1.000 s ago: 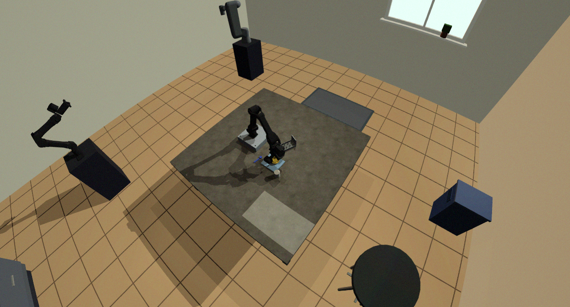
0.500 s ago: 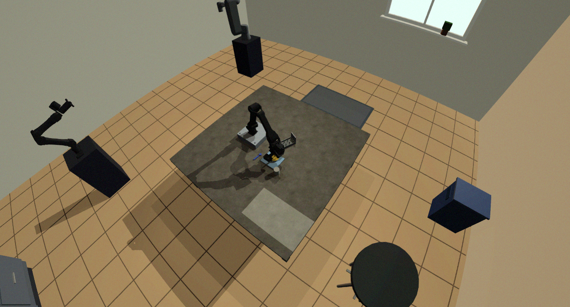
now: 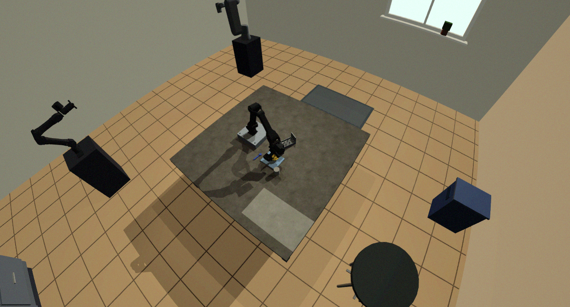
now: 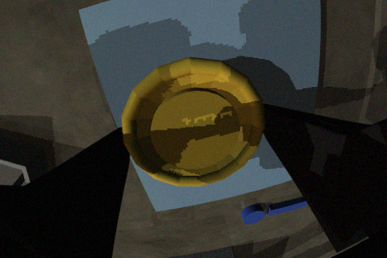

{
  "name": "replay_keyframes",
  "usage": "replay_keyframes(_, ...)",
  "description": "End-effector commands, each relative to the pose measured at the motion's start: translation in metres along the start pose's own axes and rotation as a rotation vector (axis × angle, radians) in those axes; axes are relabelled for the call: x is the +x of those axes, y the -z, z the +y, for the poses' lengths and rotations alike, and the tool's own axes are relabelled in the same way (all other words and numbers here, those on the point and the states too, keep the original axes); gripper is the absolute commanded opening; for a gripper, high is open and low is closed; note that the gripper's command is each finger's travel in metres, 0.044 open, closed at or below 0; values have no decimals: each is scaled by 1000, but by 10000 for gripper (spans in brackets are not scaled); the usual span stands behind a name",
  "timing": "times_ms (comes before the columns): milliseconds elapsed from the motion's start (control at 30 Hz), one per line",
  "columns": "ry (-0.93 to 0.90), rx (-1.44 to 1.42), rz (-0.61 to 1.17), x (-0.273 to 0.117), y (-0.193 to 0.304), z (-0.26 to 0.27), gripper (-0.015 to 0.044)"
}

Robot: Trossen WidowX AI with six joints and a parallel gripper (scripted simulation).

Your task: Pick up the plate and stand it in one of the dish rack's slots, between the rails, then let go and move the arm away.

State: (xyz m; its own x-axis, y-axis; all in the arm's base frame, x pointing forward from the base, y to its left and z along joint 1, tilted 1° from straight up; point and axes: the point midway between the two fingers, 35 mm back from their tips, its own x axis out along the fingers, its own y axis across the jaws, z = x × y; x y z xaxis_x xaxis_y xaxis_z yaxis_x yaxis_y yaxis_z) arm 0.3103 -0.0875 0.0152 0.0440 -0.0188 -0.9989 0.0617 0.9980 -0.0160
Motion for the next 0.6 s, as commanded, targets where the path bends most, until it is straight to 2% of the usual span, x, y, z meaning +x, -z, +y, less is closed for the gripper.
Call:
replay_keyframes(0,0,-3,-14,-19,-7,-1,118)
replay_keyframes(167,0,-3,-15,-43,-11,-2,0)
replay_keyframes(567,0,-3,-15,-97,-16,-4,0)
